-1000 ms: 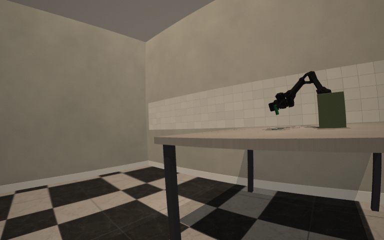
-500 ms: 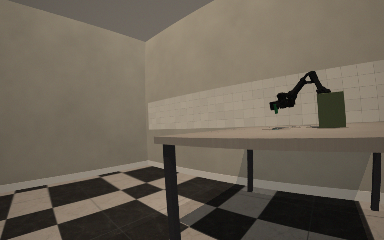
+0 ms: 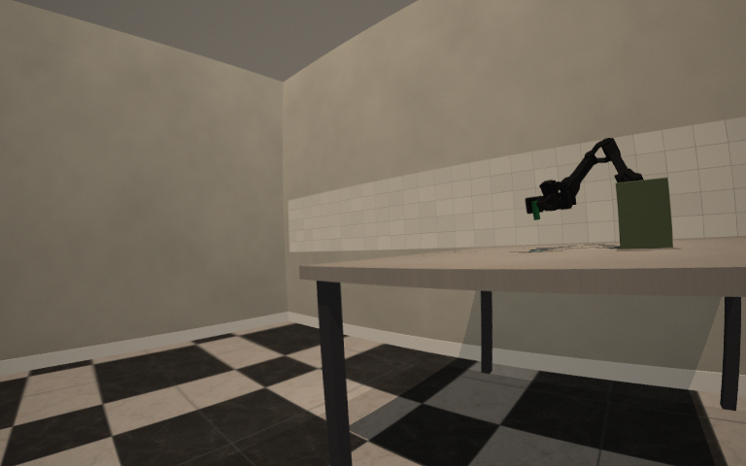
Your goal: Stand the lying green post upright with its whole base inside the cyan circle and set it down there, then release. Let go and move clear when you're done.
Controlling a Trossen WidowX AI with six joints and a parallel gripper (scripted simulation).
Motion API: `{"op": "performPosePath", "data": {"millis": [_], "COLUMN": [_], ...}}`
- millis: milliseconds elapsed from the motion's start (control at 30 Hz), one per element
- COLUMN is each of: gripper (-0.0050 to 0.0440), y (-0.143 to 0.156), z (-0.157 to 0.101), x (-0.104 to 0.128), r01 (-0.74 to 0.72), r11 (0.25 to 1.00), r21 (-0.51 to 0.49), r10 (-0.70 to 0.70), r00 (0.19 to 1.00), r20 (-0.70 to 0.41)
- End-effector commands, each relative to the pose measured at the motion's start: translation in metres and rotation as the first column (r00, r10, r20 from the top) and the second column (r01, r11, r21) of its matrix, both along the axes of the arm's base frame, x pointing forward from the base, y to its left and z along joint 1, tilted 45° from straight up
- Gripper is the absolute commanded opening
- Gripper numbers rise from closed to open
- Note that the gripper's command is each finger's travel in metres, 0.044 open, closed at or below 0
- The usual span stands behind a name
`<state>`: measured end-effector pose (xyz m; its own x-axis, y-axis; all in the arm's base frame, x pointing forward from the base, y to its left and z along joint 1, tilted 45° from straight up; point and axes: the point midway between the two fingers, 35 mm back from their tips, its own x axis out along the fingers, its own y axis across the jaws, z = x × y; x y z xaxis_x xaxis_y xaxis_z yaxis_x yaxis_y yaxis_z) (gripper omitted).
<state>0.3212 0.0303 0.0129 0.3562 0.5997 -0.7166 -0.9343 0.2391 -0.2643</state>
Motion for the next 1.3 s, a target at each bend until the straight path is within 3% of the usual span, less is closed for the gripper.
{"op": "performPosePath", "data": {"millis": [0,500,1267], "gripper": [0.0022,0.0022,0.0022], "y": [0.0,-0.003,-0.05], "z": [0.004,0.001,-0.045], "x": [0.002,0.002,0.006], "r01": [-0.005,-0.006,-0.006], "r11": [1.0,1.0,1.0], "r21": [0.001,0.004,0.0], "r10": [0.005,0.006,0.006], "r00": [1.0,1.0,1.0], "r20": [0.02,0.016,0.014]}}
